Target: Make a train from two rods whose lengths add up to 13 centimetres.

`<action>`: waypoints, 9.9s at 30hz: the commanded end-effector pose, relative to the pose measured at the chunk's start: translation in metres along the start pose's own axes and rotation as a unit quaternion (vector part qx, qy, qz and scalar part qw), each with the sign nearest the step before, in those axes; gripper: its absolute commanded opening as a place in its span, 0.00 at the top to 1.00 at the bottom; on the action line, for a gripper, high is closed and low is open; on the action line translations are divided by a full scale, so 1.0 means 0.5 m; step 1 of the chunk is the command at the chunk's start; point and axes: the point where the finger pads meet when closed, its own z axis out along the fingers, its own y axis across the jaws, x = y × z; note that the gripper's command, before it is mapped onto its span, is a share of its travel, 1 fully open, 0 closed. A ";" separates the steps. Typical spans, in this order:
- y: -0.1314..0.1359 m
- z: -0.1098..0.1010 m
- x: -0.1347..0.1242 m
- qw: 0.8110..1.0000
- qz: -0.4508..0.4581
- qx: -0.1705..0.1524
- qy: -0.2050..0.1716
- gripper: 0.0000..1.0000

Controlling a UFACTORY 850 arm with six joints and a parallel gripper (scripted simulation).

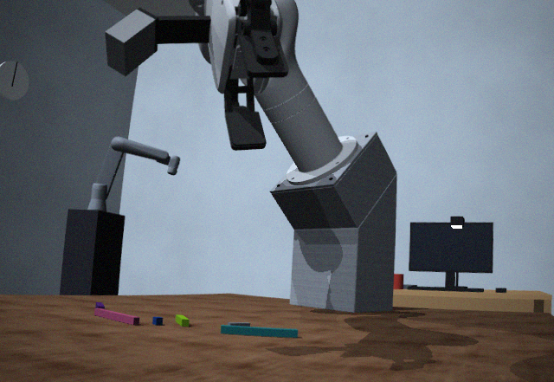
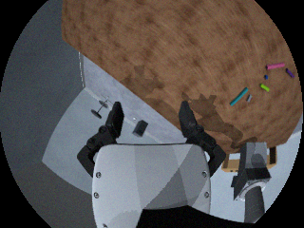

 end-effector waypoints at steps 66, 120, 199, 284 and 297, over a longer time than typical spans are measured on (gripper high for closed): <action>0.541 0.027 0.063 0.809 -0.563 -0.169 -0.025 0.00; 0.730 -0.020 0.055 0.646 -0.729 -0.206 -0.092 0.00; 0.713 -0.034 0.165 0.874 -0.431 -0.226 -0.007 0.00; 0.713 -0.035 0.166 0.876 -0.426 -0.226 -0.006 0.00; 0.730 -0.047 0.192 0.934 -0.276 -0.224 0.031 0.00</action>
